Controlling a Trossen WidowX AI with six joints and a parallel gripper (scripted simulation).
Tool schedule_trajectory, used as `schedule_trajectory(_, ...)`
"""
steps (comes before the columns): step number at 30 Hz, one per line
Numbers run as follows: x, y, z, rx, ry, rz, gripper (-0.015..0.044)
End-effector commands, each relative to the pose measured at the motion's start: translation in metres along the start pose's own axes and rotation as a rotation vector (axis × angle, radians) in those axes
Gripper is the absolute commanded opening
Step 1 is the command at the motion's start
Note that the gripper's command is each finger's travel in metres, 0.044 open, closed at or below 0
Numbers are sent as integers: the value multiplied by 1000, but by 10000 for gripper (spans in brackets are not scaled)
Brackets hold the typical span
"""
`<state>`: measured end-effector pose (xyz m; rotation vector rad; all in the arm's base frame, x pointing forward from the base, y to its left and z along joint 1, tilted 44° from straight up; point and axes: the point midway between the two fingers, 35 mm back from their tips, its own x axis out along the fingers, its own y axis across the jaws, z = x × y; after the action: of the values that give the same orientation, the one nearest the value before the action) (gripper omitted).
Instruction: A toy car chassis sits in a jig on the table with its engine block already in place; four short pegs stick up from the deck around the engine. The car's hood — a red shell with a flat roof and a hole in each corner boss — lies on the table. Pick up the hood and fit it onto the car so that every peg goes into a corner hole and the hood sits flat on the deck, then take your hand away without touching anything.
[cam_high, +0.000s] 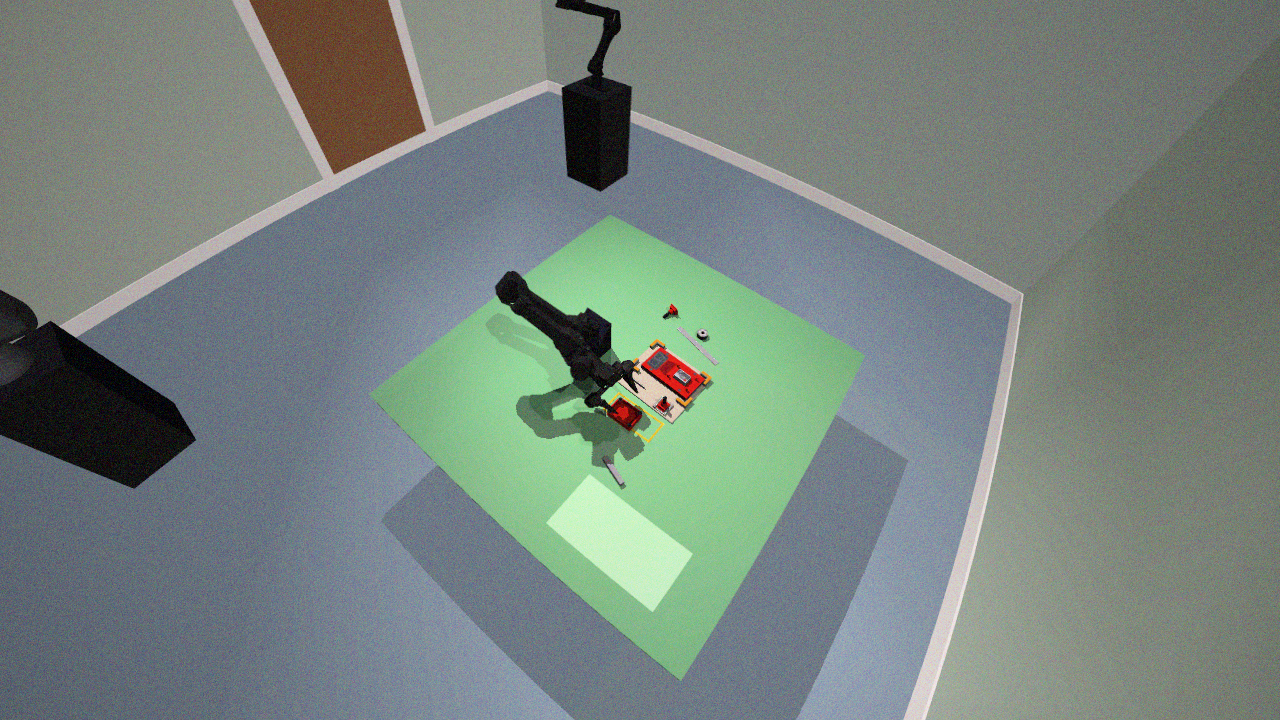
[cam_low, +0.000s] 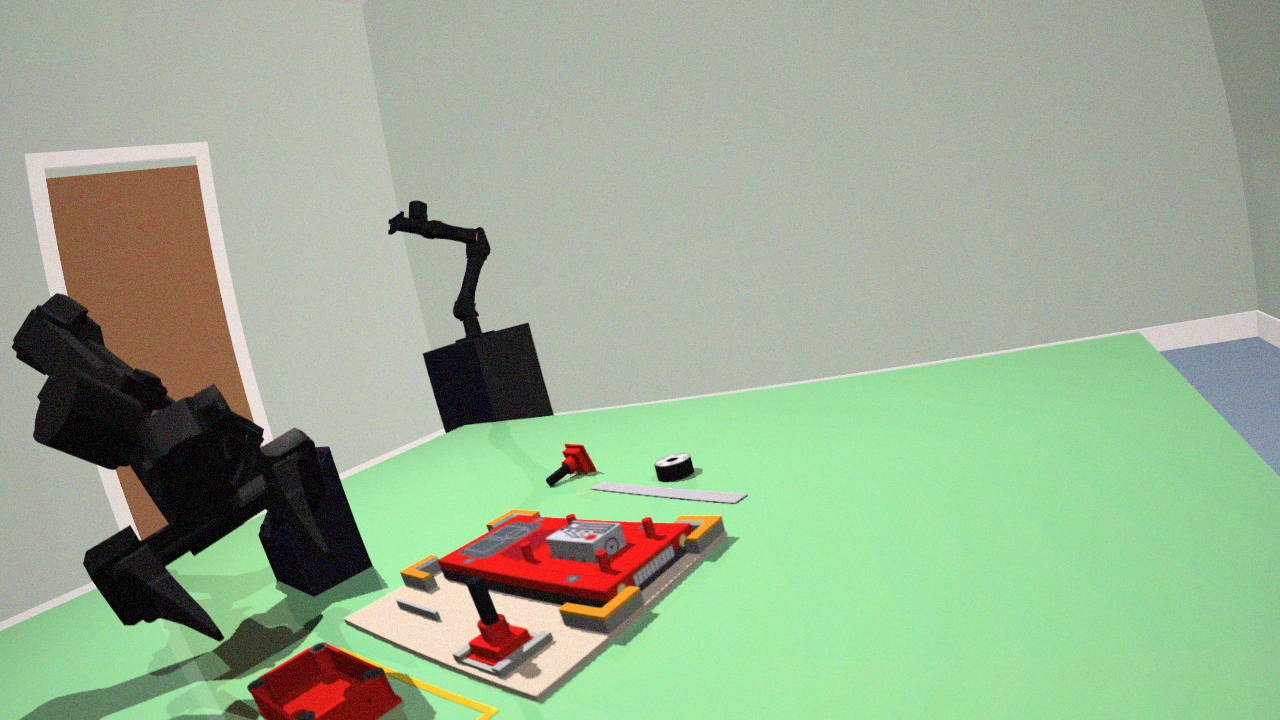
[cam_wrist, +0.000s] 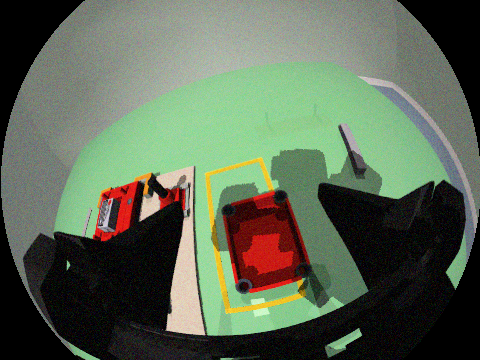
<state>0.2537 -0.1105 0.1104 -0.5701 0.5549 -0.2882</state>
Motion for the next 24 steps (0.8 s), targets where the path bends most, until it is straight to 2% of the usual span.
schedule_trajectory(1, -4, 2, -3, -172, -41, -15, 440)
schedule_trajectory(24, 7, -1, -13, -173, -41, -15, 440)
